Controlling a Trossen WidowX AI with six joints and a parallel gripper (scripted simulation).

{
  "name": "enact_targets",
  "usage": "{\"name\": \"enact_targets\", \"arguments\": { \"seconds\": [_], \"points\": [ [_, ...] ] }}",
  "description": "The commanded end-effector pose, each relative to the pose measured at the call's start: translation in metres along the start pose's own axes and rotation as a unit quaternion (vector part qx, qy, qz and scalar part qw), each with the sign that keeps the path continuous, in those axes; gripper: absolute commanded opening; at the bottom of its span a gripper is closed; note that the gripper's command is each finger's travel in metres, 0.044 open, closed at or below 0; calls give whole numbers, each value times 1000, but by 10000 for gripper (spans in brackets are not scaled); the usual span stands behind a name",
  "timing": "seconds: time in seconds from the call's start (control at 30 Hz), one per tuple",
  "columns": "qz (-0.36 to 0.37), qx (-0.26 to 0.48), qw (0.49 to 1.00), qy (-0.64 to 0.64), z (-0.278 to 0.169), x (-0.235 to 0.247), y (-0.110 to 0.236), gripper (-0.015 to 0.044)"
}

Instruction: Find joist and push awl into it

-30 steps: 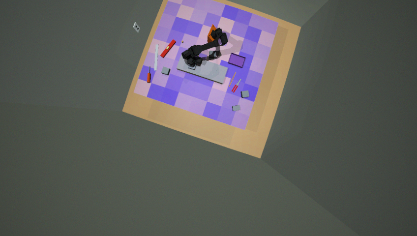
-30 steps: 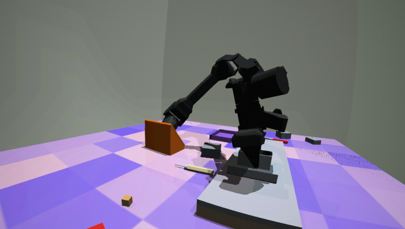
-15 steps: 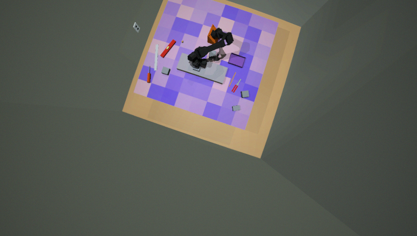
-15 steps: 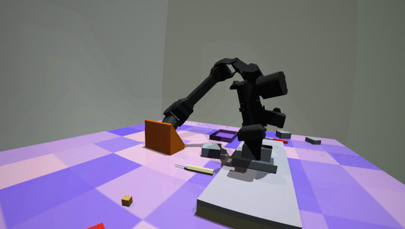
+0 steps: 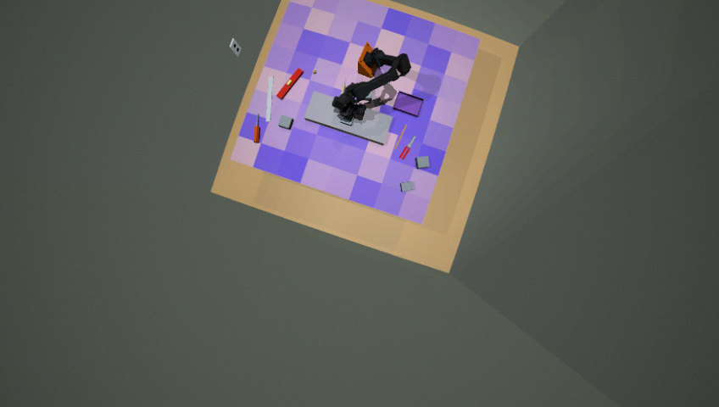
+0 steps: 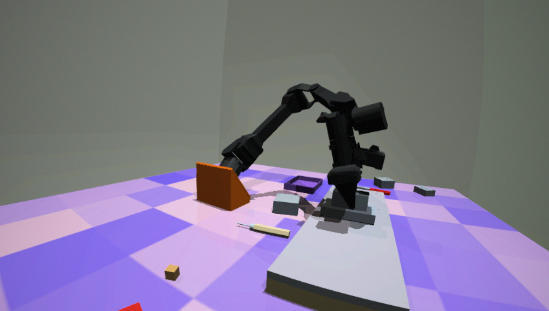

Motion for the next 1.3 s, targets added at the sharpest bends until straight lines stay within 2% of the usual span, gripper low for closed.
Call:
{"name": "enact_targets", "arguments": {
  "seconds": [0.0, 1.27],
  "points": [
    [4, 1, 1000, 0, -4, 15, -1, 0],
    [6, 1, 1000, -1, -28, 144, 1, 0]
  ]
}}
Point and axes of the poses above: the point midway between the two fingers, 35 mm back from their tips, its own y axis back along the fingers, its own x axis across the jaws, z = x × y, the point moved 1 cm from there along y, back along the fingers, and after that the axes turned 11 degrees about -y, right-handed, at the moved point
